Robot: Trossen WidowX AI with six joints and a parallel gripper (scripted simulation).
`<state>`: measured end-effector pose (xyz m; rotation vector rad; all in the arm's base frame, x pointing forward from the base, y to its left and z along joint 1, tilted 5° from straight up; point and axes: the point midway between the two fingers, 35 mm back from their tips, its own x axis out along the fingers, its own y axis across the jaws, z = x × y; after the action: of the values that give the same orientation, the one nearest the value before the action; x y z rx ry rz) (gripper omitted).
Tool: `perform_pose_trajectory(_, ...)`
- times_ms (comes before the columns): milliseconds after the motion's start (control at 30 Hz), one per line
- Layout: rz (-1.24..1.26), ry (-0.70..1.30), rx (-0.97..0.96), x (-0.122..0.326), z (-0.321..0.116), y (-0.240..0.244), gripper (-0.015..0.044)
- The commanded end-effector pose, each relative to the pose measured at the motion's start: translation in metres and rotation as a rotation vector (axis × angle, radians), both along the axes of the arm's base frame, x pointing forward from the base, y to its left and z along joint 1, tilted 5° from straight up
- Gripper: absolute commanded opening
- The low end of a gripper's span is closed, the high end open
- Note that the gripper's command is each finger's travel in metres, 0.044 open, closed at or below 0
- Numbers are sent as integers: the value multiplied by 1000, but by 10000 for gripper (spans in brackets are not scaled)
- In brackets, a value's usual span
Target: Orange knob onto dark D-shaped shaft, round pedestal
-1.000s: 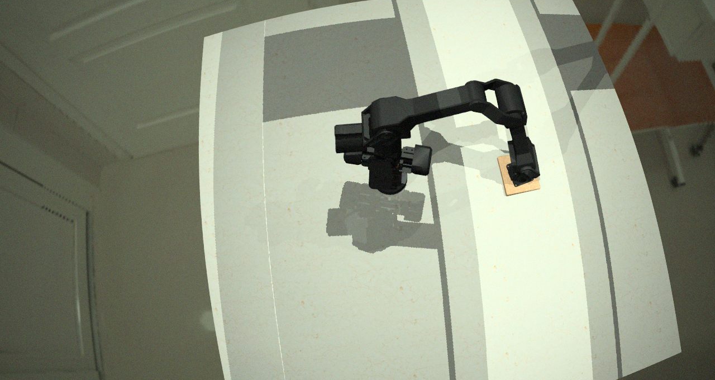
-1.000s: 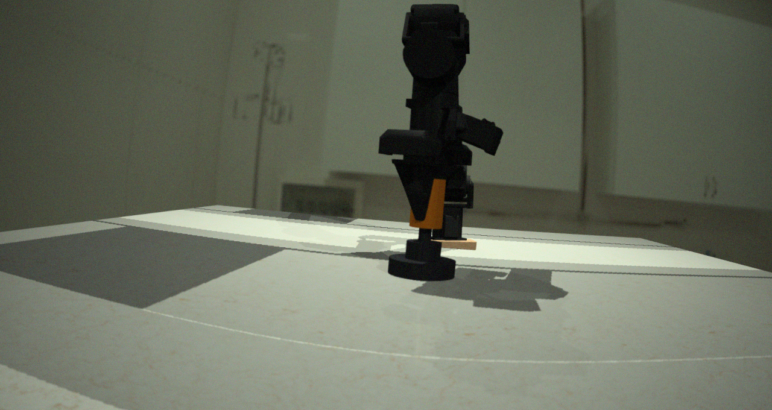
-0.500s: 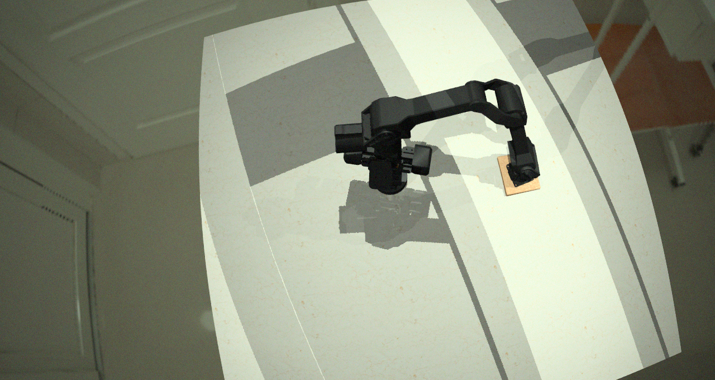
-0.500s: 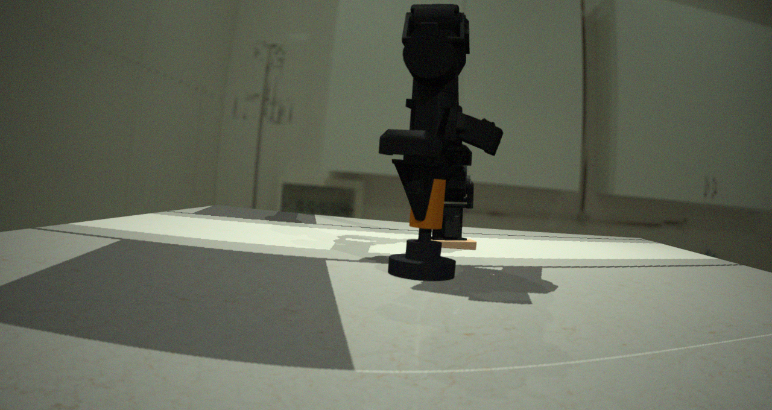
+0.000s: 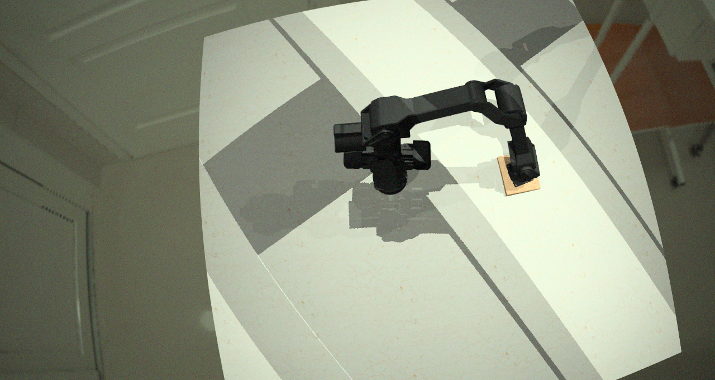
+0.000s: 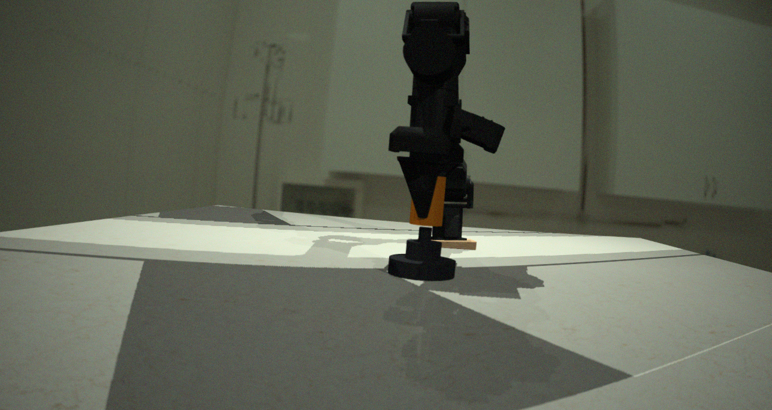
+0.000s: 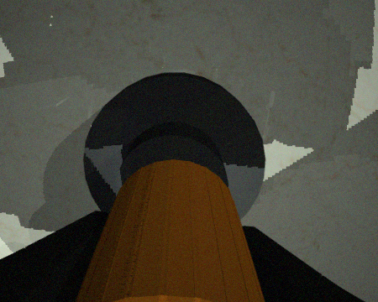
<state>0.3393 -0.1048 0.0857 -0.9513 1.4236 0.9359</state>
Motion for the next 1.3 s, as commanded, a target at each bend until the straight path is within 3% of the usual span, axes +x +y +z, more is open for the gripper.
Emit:
perform_pose_trajectory(0, 68, 3, 2, -1, -1, 0, 0)
perform_pose_trajectory(1267, 68, 3, 2, -1, 0, 0, 0)
